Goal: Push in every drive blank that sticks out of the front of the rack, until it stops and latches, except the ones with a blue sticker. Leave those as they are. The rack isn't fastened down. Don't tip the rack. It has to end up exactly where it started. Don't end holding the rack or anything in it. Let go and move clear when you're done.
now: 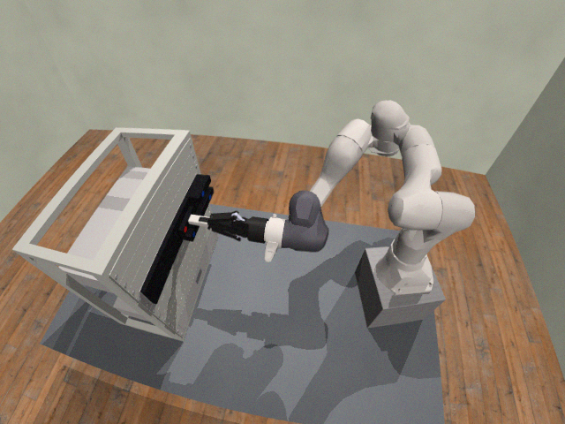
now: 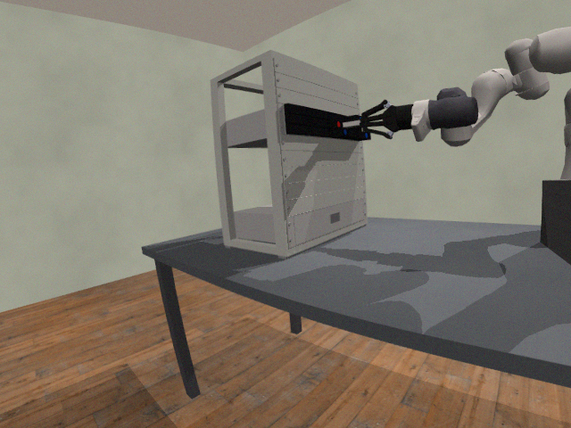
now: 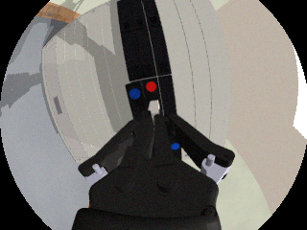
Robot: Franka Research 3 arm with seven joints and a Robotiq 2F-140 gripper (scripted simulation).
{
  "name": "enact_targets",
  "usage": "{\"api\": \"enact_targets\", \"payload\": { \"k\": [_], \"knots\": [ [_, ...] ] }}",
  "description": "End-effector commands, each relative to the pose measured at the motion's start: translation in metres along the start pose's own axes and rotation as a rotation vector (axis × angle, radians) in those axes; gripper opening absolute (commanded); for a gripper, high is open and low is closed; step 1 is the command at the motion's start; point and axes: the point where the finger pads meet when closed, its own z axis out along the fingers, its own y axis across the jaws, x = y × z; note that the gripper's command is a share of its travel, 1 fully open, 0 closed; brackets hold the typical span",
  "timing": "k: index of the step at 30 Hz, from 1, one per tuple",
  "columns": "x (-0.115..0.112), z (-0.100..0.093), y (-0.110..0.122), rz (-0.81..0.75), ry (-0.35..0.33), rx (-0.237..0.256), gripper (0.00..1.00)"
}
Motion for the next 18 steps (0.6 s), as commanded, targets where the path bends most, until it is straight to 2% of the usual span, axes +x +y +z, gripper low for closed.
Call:
{"api": "enact_targets", "payload": {
  "k": [1, 18],
  "knots": [
    [0.0047, 0.0017, -0.0023, -0.012, 0.009, 0.008, 0.0],
    [0.0051, 0.0054, -0.0024, -0.012, 0.009, 0.008, 0.0]
  ]
}}
